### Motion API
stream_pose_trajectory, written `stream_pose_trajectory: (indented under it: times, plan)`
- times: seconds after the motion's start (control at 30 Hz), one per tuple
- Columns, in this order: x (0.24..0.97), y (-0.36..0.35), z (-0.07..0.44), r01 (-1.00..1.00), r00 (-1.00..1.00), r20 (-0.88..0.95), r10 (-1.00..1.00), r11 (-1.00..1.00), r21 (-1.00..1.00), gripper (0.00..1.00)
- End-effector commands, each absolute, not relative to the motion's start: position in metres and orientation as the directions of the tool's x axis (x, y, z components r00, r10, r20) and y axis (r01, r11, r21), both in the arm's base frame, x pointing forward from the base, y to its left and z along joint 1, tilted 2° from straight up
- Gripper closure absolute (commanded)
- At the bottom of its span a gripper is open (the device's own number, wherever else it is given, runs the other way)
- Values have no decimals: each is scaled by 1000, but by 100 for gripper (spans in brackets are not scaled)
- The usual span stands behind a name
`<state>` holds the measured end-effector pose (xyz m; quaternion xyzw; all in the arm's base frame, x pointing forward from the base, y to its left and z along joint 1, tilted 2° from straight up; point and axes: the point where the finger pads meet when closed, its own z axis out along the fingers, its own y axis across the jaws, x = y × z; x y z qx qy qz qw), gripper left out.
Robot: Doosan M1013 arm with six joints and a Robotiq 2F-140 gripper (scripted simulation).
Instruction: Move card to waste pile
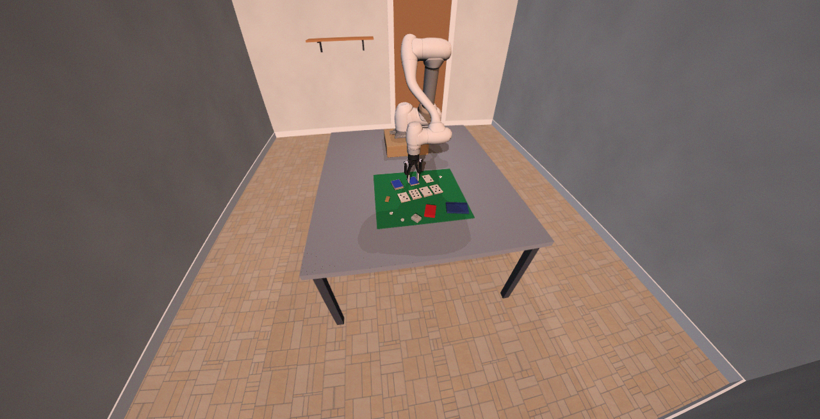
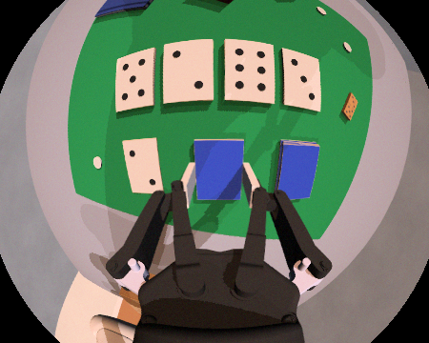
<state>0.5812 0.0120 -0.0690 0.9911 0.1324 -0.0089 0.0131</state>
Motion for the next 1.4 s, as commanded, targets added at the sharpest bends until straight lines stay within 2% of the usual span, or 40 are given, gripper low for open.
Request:
stream_pose_trajectory:
  times: [0.0,0.07,0.1,1.37]
  plan:
    - [581,12,-69,263,965,-21,262,-965,23,57]
    - [581,12,-69,263,965,-21,262,-965,23,57]
    - [581,12,-69,263,965,-21,262,-965,23,50]
    - [581,12,-67,263,965,-21,262,-965,23,50]
